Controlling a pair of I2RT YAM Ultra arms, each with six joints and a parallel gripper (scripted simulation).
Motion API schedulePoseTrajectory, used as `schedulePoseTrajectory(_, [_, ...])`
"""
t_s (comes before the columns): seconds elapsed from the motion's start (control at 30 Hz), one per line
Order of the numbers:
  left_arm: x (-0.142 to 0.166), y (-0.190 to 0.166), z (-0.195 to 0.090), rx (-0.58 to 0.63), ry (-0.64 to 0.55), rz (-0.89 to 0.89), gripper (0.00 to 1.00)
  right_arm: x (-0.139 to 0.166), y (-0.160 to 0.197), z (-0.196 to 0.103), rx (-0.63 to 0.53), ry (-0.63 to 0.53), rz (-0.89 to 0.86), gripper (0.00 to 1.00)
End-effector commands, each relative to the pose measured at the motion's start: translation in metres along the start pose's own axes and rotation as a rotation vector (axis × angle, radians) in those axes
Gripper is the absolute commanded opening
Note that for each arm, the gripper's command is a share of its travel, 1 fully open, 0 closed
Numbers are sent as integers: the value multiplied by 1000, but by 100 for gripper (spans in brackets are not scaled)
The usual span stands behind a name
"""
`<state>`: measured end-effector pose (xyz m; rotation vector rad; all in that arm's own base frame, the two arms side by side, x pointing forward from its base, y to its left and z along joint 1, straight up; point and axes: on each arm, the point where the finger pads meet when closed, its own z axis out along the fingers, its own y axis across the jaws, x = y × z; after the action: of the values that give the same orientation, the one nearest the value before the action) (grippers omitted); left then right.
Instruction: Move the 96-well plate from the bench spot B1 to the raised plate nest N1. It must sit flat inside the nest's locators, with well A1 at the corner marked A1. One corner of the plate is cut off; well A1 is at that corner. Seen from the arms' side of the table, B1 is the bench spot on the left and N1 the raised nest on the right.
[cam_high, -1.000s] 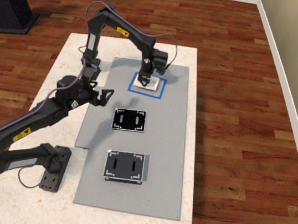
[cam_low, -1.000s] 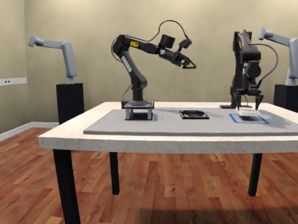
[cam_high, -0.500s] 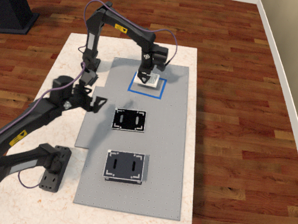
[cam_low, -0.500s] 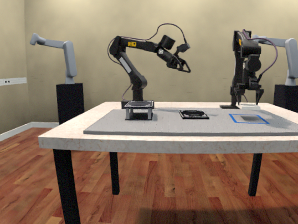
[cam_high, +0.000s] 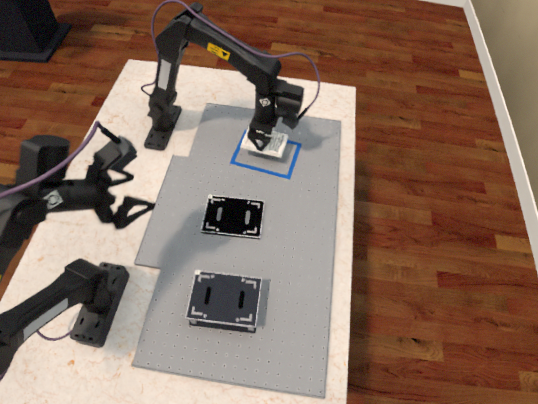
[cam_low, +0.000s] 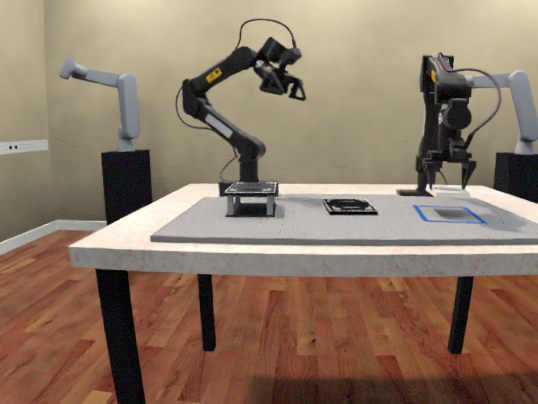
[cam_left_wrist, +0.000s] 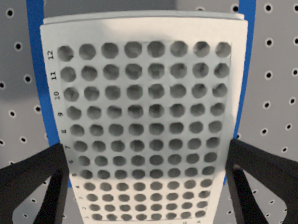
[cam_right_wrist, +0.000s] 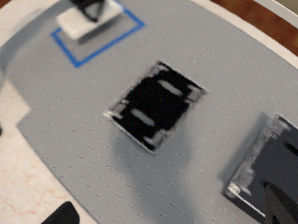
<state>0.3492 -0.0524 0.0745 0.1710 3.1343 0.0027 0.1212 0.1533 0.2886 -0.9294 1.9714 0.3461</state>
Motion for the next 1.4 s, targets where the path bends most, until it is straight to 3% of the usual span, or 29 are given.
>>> schedulePoseTrajectory(0.0, [-3,0,-7,8,-9,-9,79,27,-38,-28,162,102,30,100])
schedulePoseTrajectory(0.37, [-1,-16,-4,8,3,-64,79,27,-61,-49,197,66,78,100])
schedulePoseTrajectory(0.67, [6,-120,-5,0,19,-87,79,25,-68,-54,218,55,107,100])
schedulePoseTrajectory(0.73, [6,-120,-5,0,19,-87,79,25,-68,-54,218,55,107,100])
schedulePoseTrajectory(0.97, [11,-190,-6,-7,17,-55,79,26,-72,-55,241,57,126,100])
schedulePoseTrajectory(1.2, [13,-230,-6,-11,3,-25,79,27,-75,-56,259,59,139,100])
schedulePoseTrajectory(1.37, [14,-240,-6,-8,-1,-18,79,27,-76,-57,269,60,146,100])
